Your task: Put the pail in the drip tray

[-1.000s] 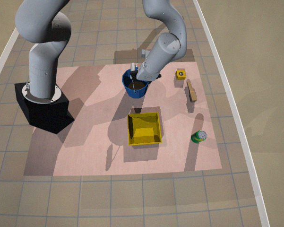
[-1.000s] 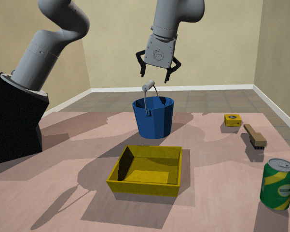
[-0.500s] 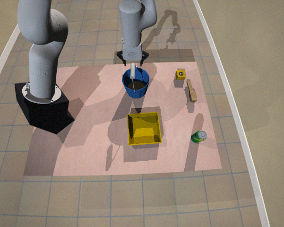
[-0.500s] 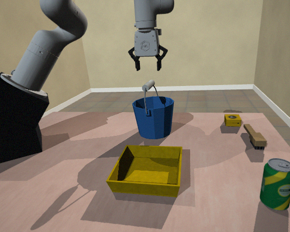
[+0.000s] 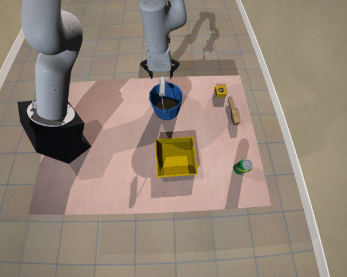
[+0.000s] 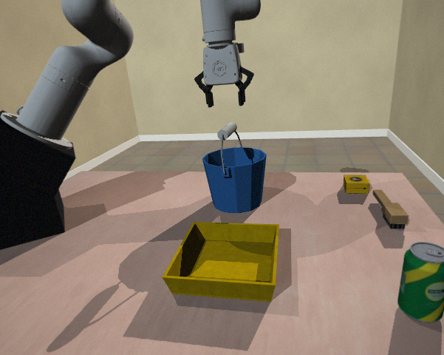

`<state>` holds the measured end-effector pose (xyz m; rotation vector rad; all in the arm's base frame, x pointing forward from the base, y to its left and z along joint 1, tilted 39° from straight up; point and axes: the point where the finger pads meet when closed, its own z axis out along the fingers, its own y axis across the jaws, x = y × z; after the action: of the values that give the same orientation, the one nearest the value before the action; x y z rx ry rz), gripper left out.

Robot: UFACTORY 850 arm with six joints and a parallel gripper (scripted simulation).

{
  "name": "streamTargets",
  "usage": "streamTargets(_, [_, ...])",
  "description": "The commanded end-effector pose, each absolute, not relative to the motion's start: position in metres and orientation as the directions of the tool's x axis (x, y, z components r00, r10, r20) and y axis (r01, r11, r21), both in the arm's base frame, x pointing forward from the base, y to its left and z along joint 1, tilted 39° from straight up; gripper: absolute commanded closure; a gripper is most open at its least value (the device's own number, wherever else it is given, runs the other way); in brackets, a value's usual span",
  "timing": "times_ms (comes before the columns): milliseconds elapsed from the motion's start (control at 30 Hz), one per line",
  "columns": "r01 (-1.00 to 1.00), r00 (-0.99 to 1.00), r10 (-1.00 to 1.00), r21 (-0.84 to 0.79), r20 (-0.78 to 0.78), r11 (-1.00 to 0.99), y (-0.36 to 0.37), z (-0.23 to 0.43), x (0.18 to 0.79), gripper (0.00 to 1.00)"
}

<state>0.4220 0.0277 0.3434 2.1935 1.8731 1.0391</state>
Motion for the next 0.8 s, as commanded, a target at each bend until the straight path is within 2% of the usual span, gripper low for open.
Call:
streamTargets(0, [0.847,0.025,0.899,0.469,0.438,-0.252,0.028,0.344,0.422,0.00])
streamTargets(767, [0.854,0.029,0.902,0.459,0.431,-0.247,0.035,0.328,0.433,0.00])
